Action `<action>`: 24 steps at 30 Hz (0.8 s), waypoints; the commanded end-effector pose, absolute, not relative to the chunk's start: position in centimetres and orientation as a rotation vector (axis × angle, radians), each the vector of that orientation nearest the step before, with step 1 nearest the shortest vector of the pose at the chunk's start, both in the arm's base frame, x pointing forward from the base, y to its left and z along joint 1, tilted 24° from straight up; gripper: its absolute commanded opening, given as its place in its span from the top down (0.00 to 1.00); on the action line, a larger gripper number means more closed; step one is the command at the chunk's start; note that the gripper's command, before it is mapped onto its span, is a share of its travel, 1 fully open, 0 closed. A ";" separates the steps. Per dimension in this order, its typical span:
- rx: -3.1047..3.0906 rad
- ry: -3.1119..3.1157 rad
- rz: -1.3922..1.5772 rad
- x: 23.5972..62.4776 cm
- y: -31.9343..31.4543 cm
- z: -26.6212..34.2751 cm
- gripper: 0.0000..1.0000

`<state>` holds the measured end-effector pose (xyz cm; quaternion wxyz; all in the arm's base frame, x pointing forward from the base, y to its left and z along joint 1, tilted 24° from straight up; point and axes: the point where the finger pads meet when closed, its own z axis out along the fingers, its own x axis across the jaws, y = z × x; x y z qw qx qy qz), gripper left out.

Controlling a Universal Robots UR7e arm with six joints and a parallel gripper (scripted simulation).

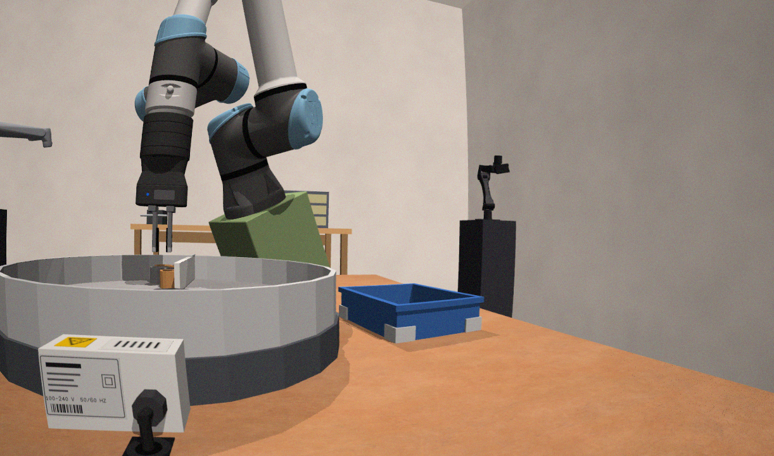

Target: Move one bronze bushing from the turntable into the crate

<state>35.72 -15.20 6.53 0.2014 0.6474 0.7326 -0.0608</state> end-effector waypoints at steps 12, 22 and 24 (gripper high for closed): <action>1.804 2.043 -0.169 36.3 -15.8 5.2 0.60; 1.804 2.043 -0.169 36.3 -15.8 5.2 0.60; 1.805 2.043 -0.169 36.1 -15.8 5.0 0.60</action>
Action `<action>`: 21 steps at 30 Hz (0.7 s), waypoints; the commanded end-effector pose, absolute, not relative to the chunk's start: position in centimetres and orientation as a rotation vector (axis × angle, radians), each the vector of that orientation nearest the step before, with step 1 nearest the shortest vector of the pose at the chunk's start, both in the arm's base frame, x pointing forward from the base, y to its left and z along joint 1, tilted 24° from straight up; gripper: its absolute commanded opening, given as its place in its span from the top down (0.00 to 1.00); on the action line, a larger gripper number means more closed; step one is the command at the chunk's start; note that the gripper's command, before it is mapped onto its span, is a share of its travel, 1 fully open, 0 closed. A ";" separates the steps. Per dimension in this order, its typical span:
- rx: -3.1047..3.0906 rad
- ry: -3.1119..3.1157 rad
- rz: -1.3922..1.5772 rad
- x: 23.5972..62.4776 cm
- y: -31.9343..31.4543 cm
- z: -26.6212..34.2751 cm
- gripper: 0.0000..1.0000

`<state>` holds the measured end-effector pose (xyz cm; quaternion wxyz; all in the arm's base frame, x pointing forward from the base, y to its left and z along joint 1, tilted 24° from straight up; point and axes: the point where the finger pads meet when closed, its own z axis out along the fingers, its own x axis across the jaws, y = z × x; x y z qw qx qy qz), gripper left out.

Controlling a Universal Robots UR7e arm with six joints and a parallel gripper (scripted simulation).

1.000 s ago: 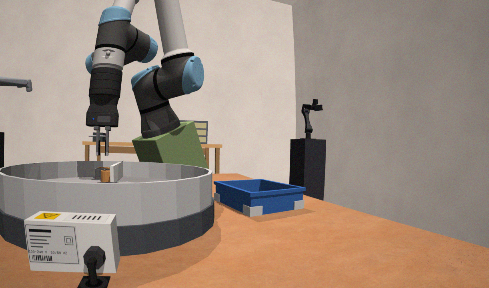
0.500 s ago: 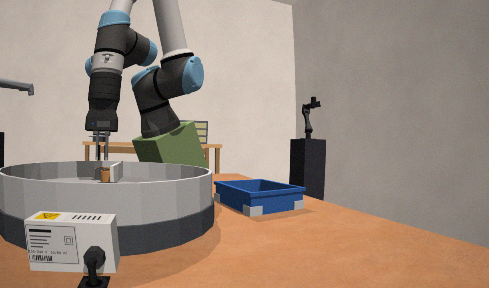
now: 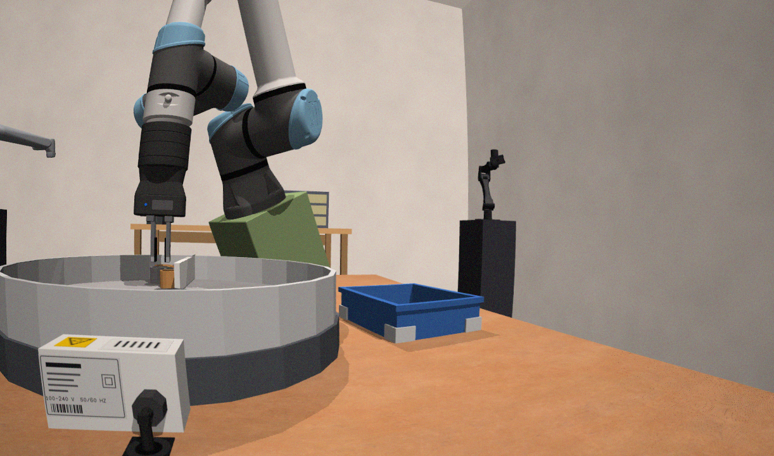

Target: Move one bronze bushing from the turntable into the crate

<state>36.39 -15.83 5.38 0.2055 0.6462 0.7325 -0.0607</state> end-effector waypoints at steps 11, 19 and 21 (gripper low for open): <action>1.811 2.045 -0.170 35.6 -15.8 4.5 0.60; 1.810 2.045 -0.170 35.8 -15.8 4.5 0.60; 1.811 2.045 -0.170 35.7 -15.8 4.5 0.60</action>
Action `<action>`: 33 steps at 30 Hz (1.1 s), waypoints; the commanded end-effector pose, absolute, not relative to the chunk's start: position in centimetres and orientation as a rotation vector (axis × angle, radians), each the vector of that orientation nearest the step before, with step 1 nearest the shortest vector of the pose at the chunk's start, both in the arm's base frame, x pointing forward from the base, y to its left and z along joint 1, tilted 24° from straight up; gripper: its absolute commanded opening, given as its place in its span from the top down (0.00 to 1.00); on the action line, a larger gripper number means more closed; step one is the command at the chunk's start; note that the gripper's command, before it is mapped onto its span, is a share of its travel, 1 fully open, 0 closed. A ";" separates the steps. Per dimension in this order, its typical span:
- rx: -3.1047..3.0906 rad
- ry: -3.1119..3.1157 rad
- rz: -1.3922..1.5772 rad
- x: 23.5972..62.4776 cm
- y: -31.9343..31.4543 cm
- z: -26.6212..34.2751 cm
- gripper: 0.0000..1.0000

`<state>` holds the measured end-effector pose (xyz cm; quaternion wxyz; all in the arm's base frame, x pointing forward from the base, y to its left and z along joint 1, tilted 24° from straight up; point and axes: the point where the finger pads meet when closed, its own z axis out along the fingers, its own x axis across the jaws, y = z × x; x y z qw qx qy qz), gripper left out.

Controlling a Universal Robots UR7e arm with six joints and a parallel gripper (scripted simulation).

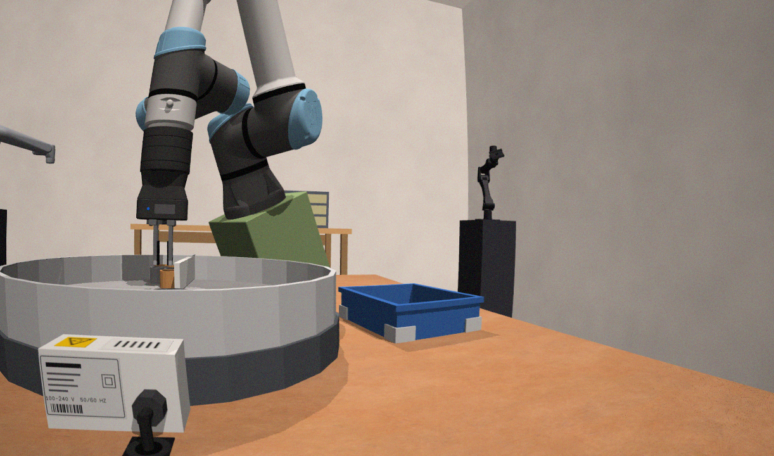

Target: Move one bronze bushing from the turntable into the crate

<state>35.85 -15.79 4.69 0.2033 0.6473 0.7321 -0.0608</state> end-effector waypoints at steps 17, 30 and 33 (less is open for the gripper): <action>1.811 2.045 -0.170 35.8 -15.8 4.5 0.60; 1.808 2.045 -0.170 35.9 -15.9 4.3 0.60; 1.808 2.045 -0.170 36.0 -16.0 4.0 0.60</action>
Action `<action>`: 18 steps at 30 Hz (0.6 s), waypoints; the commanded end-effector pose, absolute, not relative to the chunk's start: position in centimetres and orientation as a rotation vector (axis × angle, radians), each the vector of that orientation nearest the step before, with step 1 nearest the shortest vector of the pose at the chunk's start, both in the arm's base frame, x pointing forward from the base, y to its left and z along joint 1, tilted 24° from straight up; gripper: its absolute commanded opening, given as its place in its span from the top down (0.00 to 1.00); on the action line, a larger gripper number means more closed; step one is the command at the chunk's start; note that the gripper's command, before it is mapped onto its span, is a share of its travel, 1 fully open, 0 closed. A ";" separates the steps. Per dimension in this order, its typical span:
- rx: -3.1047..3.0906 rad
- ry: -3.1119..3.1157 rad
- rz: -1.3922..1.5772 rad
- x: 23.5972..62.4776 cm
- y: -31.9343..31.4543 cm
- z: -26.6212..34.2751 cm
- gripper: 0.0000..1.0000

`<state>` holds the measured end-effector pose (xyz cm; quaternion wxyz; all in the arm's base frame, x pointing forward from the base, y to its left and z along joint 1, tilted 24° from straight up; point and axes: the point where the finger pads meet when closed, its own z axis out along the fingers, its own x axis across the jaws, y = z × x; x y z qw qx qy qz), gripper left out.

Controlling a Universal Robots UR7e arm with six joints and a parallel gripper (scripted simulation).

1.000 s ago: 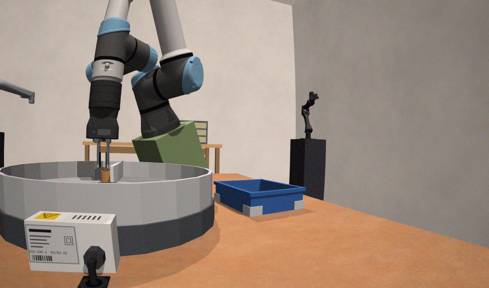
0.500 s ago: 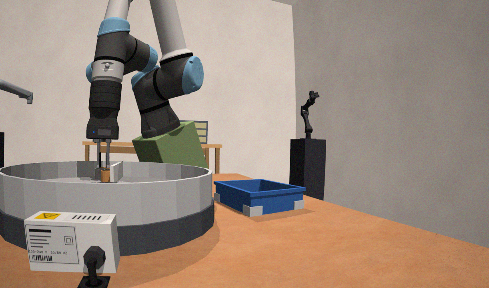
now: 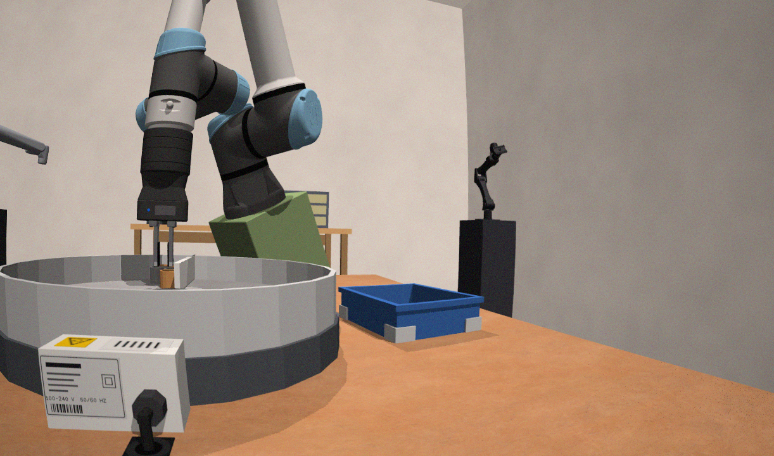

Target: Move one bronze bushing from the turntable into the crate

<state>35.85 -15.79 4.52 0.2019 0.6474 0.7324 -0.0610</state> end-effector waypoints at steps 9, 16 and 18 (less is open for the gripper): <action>1.808 2.045 -0.170 36.0 -16.0 4.0 0.60; 1.806 2.046 -0.170 36.2 -16.2 3.6 0.60; 1.807 2.046 -0.170 36.2 -16.2 3.5 0.60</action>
